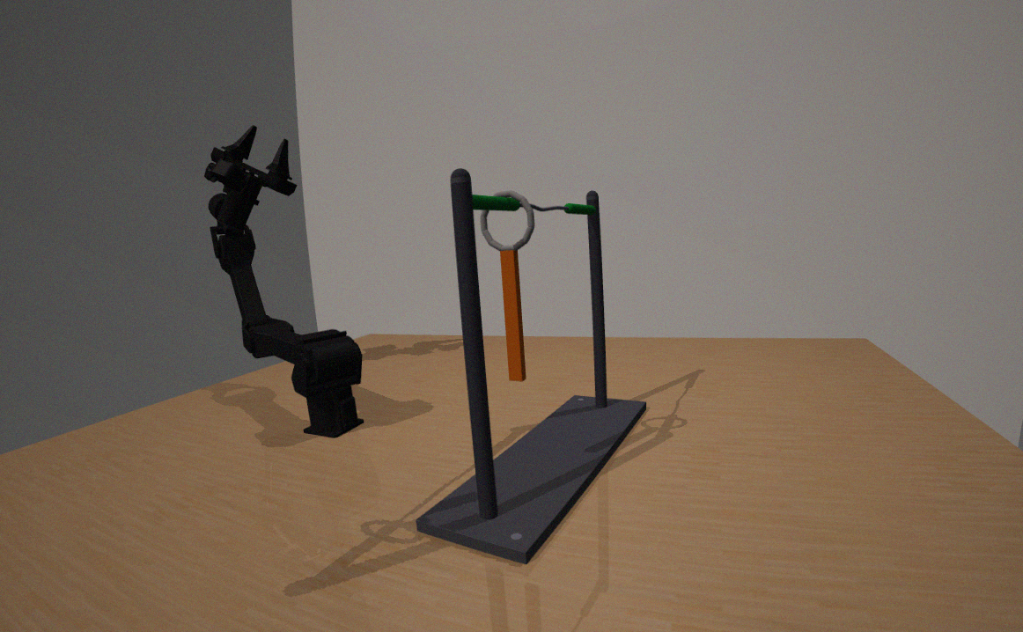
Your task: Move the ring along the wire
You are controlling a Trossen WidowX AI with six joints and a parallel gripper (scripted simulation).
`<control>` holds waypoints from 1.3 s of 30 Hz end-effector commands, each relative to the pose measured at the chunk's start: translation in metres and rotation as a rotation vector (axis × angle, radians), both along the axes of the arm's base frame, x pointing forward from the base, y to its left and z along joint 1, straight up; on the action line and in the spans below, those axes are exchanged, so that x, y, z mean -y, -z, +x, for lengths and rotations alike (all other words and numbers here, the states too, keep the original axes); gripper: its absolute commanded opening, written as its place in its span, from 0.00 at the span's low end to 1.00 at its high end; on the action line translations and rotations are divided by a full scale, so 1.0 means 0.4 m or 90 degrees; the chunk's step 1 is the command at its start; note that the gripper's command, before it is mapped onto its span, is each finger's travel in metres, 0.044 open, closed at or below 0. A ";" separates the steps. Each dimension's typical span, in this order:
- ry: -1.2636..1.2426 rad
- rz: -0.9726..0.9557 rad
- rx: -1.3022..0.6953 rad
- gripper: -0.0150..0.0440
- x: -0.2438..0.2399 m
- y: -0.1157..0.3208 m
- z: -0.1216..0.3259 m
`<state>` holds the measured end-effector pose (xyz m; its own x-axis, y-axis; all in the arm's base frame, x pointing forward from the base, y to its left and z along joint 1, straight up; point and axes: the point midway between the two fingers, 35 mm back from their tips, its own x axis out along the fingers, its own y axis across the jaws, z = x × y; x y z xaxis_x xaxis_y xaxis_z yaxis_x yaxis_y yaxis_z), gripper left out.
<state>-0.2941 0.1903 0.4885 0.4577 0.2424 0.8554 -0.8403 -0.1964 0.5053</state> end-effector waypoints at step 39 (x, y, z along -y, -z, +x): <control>0.550 -0.338 -0.324 0.53 0.415 0.045 0.943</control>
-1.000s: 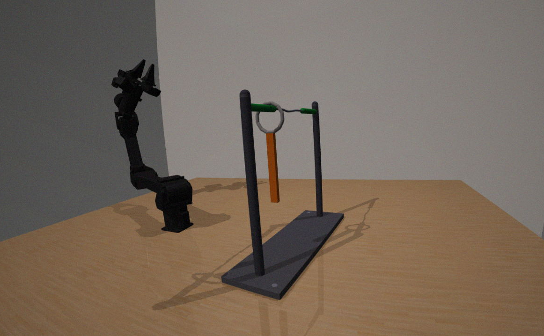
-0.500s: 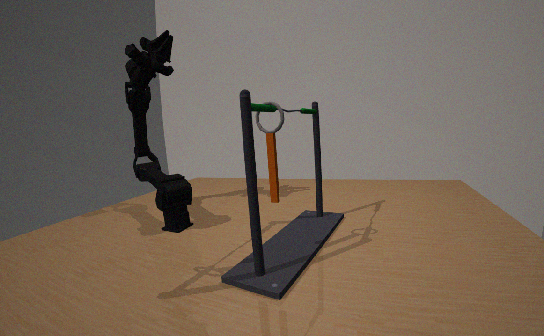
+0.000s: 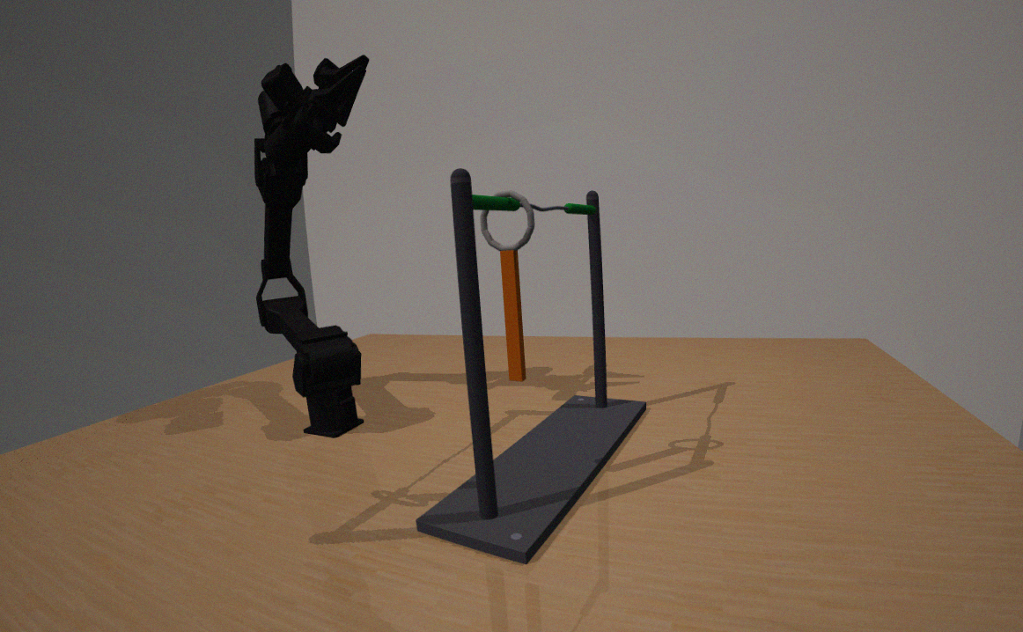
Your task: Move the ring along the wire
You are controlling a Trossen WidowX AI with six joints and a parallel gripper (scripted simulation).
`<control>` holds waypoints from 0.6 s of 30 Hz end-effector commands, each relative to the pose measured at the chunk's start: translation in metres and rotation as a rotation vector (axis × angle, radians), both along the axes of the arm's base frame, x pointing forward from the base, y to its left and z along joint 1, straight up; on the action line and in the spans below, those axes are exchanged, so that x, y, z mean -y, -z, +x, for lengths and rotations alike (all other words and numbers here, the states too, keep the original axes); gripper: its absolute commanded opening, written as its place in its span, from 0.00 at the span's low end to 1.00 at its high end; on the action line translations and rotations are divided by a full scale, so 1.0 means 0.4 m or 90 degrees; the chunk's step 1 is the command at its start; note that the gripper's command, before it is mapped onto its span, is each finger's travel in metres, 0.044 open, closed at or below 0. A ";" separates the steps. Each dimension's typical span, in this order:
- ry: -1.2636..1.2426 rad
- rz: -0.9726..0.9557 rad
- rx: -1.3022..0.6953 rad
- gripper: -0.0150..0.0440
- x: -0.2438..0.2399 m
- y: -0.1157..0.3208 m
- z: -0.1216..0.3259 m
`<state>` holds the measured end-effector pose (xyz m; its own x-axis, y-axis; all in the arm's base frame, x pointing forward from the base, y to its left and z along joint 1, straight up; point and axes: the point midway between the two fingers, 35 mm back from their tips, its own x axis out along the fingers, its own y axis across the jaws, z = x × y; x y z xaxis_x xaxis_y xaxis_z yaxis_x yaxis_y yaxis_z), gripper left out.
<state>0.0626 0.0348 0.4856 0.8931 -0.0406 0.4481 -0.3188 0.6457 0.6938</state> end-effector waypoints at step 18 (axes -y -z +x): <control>0.126 -0.287 -0.256 0.53 0.196 0.430 0.319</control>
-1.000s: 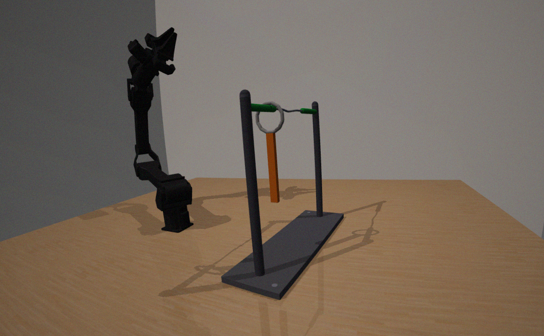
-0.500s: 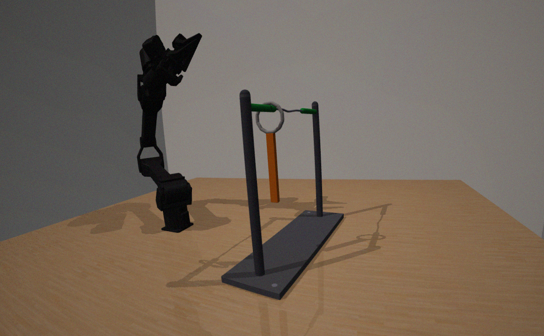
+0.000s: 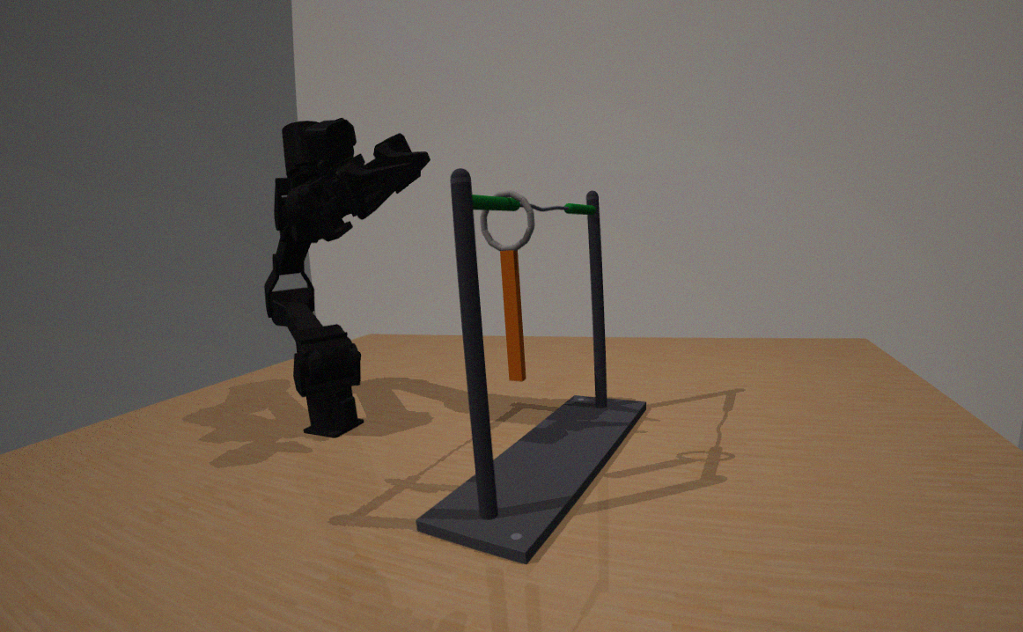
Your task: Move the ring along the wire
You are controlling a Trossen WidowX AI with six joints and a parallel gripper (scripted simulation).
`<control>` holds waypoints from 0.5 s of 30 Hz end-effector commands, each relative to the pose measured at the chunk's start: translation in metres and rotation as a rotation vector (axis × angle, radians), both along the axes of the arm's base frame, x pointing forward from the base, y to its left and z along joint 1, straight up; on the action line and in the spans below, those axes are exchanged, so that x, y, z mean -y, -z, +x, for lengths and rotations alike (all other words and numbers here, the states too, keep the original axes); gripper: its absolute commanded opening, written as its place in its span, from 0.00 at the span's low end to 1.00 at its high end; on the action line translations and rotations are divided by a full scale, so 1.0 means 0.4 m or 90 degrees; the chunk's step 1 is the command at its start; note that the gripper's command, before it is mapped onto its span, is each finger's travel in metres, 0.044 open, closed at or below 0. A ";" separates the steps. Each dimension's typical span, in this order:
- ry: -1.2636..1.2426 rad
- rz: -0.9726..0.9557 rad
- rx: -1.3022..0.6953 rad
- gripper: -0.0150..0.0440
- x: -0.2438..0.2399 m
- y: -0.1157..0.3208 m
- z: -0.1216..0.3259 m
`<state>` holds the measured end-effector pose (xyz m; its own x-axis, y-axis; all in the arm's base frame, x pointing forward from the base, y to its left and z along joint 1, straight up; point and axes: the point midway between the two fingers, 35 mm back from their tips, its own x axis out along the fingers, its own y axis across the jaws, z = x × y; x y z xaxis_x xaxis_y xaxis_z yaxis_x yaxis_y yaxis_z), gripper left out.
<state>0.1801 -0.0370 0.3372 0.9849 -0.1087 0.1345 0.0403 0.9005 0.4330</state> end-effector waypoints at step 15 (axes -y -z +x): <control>-0.003 -0.237 -0.225 0.53 0.075 0.475 0.089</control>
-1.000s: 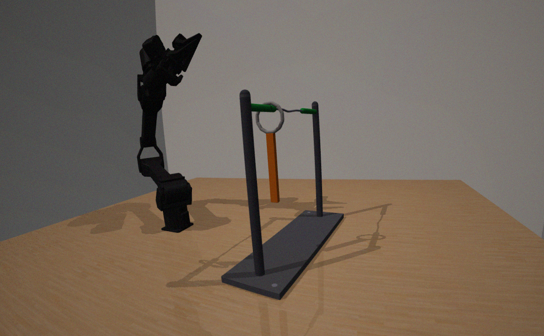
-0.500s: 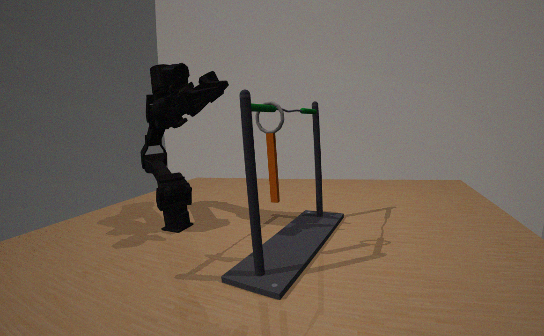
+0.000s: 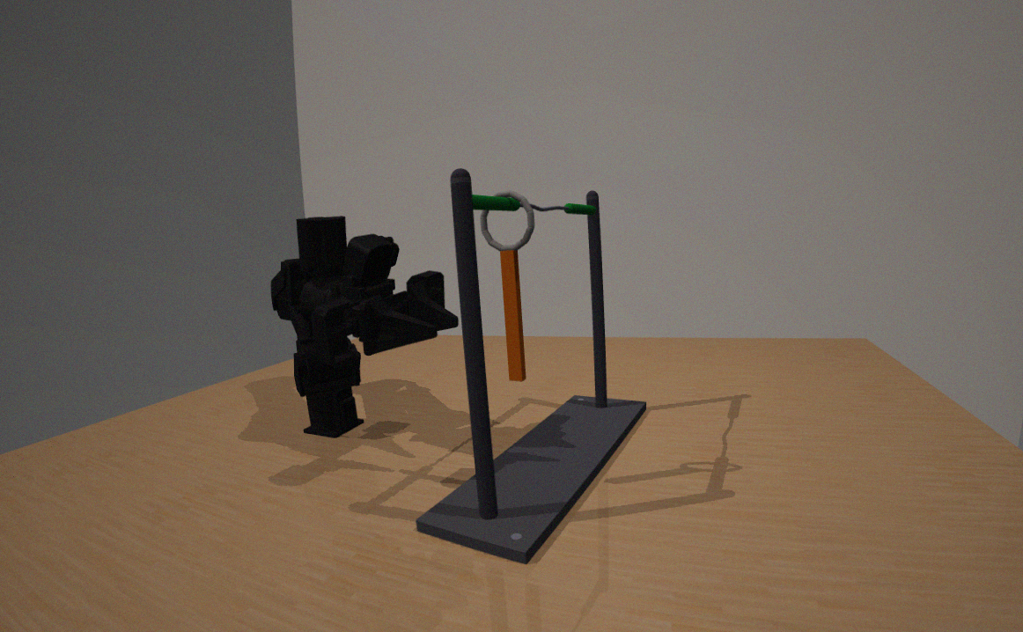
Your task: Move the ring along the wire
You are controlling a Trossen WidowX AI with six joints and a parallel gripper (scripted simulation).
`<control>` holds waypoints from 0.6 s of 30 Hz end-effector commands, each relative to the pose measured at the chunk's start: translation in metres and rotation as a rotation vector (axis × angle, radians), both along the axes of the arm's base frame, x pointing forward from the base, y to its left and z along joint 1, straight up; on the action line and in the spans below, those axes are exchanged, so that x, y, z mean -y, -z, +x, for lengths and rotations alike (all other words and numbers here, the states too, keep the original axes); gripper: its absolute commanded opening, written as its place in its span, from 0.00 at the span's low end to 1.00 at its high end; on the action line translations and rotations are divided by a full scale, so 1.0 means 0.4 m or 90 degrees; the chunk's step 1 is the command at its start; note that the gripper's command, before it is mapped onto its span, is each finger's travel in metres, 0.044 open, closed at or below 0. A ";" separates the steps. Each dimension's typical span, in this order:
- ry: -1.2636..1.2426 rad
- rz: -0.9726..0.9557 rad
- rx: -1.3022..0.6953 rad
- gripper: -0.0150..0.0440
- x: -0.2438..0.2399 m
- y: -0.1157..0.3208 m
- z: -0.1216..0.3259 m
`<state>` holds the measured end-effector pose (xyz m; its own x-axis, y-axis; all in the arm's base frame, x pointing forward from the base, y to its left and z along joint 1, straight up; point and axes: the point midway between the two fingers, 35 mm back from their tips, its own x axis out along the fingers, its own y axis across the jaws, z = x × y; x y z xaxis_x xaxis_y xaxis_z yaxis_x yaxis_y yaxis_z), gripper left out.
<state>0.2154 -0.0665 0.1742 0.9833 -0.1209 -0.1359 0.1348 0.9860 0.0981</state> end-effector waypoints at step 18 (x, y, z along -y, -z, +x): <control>-0.012 -0.065 -0.043 0.53 0.024 0.077 0.060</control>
<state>0.2324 -0.0740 0.1359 0.9735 -0.1108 -0.1999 0.1100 0.9938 -0.0150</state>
